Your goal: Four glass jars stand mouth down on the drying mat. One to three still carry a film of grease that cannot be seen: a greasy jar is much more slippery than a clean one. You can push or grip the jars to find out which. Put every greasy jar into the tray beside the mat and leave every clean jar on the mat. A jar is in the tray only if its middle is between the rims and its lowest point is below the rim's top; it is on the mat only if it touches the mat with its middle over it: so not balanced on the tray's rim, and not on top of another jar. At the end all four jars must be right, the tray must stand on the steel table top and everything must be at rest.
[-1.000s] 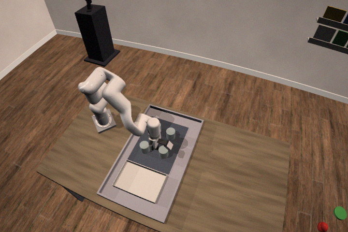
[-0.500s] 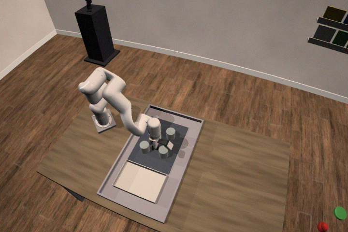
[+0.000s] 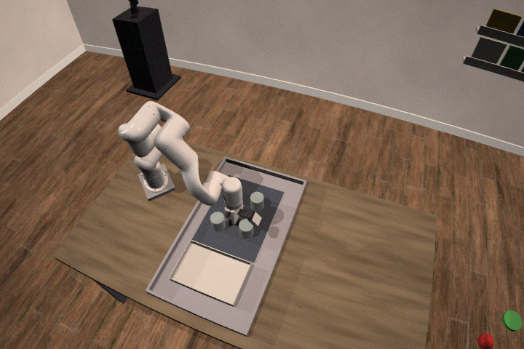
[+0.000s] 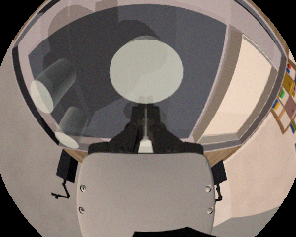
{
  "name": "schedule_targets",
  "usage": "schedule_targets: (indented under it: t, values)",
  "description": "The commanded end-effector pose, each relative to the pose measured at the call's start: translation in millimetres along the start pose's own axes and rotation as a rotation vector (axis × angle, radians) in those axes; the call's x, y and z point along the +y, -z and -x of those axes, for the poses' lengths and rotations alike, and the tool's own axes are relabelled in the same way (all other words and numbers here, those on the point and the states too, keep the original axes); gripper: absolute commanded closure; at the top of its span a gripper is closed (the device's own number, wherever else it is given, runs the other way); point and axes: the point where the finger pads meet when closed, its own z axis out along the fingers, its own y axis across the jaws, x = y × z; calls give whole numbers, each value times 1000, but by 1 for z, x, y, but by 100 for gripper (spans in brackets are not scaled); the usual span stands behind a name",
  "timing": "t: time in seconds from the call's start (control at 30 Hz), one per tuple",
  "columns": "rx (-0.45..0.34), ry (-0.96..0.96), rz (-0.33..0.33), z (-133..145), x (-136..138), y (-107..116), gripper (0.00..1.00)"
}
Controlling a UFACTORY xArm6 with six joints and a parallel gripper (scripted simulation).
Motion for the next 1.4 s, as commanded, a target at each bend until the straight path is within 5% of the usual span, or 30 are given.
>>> schedule_targets:
  t: [0.0, 1.37]
  values:
    - [4, 0, 0, -2, 0, 1, 100]
    - [4, 0, 0, -7, 0, 4, 100]
